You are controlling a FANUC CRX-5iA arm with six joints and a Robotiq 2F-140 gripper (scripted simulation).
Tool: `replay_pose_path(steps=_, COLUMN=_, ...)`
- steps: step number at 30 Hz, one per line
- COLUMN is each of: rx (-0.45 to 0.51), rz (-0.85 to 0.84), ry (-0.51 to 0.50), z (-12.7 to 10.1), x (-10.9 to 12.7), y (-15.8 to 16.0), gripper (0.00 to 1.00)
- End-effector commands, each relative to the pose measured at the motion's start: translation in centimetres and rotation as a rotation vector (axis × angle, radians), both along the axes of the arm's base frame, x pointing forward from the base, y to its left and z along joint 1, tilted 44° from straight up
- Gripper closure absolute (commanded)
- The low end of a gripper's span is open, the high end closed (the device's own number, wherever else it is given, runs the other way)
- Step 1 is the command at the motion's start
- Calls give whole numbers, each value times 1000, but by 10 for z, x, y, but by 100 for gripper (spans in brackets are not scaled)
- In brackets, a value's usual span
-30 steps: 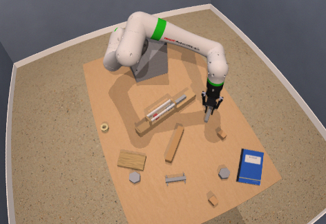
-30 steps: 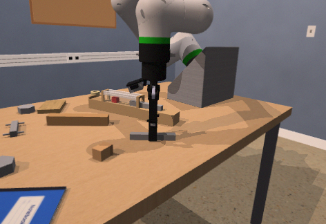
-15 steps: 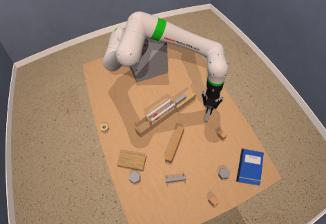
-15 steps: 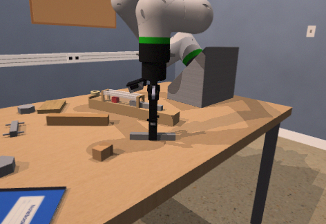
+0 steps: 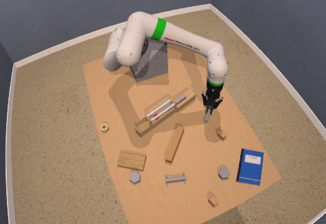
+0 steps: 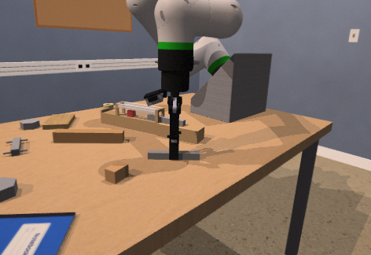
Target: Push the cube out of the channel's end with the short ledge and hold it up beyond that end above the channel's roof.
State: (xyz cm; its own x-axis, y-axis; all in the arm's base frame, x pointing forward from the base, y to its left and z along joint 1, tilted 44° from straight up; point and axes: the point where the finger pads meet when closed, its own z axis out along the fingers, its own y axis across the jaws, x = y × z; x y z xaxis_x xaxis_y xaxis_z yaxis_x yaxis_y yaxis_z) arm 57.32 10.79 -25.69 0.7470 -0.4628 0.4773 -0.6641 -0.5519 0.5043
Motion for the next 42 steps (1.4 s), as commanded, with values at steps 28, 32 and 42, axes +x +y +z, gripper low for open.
replay_pose_path(steps=28, rx=1, rz=2, ry=-2, z=83, x=-3, y=80, gripper=90)
replay_pose_path(steps=32, rx=1, rz=2, ry=-2, z=83, x=-3, y=80, gripper=90)
replay_pose_path(steps=42, rx=1, rz=2, ry=-2, z=83, x=-3, y=80, gripper=90)
